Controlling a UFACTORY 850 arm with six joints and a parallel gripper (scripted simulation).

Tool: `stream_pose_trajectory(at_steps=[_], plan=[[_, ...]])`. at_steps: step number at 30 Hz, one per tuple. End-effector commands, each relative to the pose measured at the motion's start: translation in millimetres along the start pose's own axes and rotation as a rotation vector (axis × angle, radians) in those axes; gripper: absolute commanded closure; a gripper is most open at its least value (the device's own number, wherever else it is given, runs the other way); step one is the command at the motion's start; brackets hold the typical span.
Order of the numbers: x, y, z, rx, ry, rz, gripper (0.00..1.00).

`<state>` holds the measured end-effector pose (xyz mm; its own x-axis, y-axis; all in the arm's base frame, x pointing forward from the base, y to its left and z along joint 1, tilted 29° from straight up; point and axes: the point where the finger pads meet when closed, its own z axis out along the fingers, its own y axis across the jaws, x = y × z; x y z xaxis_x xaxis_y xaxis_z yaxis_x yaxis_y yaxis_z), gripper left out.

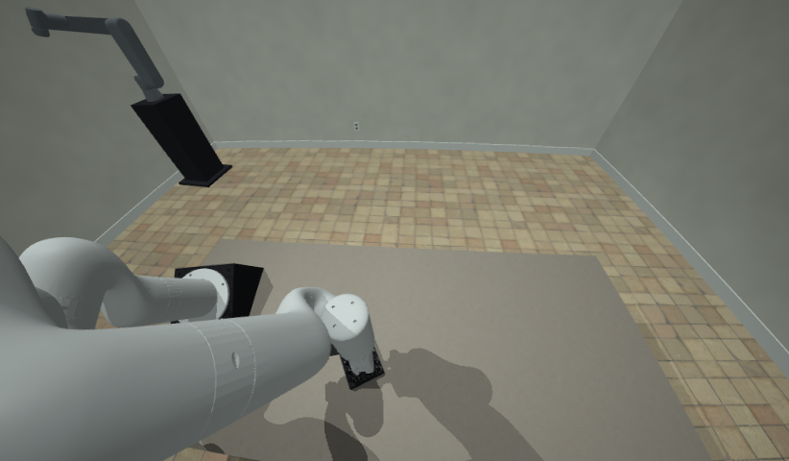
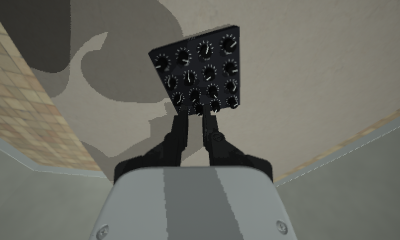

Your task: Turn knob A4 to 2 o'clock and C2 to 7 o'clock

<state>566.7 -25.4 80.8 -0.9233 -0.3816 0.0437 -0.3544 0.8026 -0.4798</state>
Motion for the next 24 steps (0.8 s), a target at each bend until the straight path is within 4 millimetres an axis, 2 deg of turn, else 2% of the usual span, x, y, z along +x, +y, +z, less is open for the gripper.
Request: stream_pose_trajectory(at_steps=[1, 6, 8, 10, 24], plan=[[-0.7, -0.3, -2.3, 0.009, -0.011, 0.156, 0.81], [-0.9, -0.4, -4.4, 0.008, -0.012, 0.334, 0.81], [-0.9, -0.4, -4.4, 0.008, -0.012, 0.334, 0.81], [-0.9, -0.5, -5.7, 0.007, -0.013, 0.455, 0.81], [-1.1, -0.7, -10.8, 0.004, -0.014, 0.895, 0.81]])
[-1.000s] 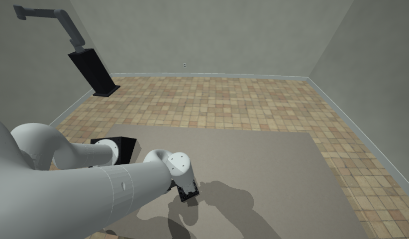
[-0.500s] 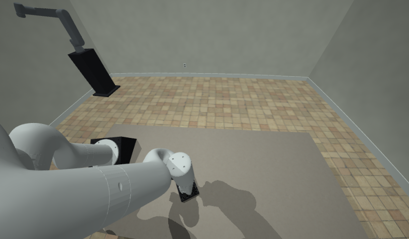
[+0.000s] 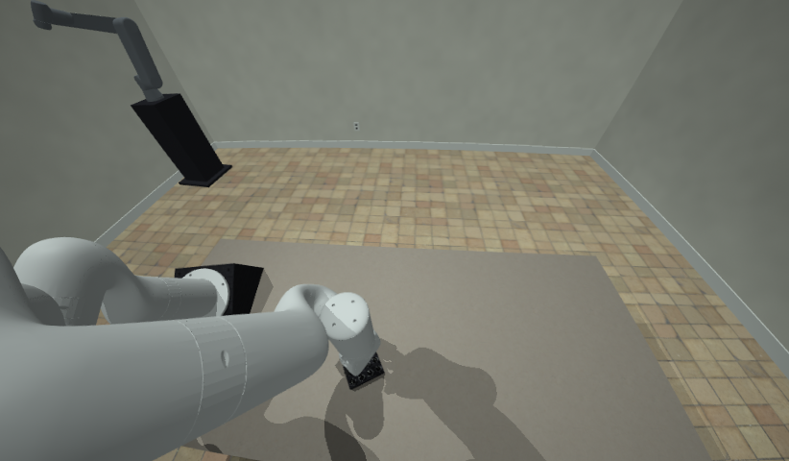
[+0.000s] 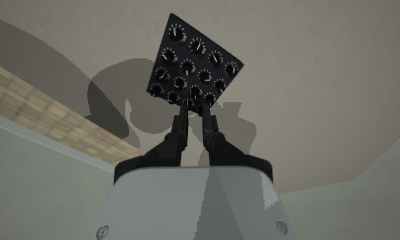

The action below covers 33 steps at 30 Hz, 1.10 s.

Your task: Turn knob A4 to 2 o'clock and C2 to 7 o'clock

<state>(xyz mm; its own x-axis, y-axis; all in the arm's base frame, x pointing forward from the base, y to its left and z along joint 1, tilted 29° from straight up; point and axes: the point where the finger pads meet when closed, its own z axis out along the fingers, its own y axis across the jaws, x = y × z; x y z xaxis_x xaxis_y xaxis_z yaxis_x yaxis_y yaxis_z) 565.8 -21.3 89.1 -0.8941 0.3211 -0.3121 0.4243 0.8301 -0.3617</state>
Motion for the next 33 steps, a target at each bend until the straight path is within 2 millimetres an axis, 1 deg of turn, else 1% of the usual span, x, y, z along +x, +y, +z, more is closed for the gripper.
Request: stream_pose_trajectory(at_steps=[1, 2, 3, 16, 18, 23, 33], plan=[[-0.7, 0.4, -1.5, -0.001, -0.02, 0.085, 0.81], [-0.7, 0.4, -2.4, -0.002, -0.02, 0.165, 0.81], [-0.7, 0.4, -2.9, -0.002, -0.02, 0.206, 0.81], [-0.9, 0.4, -7.9, -0.007, -0.019, 0.643, 0.81], [-0.9, 0.4, -7.9, -0.007, -0.019, 0.643, 0.81], [-0.9, 0.4, -8.8, -0.007, -0.019, 0.719, 0.81], [-0.9, 0.4, -8.8, -0.007, -0.019, 0.722, 0.81]])
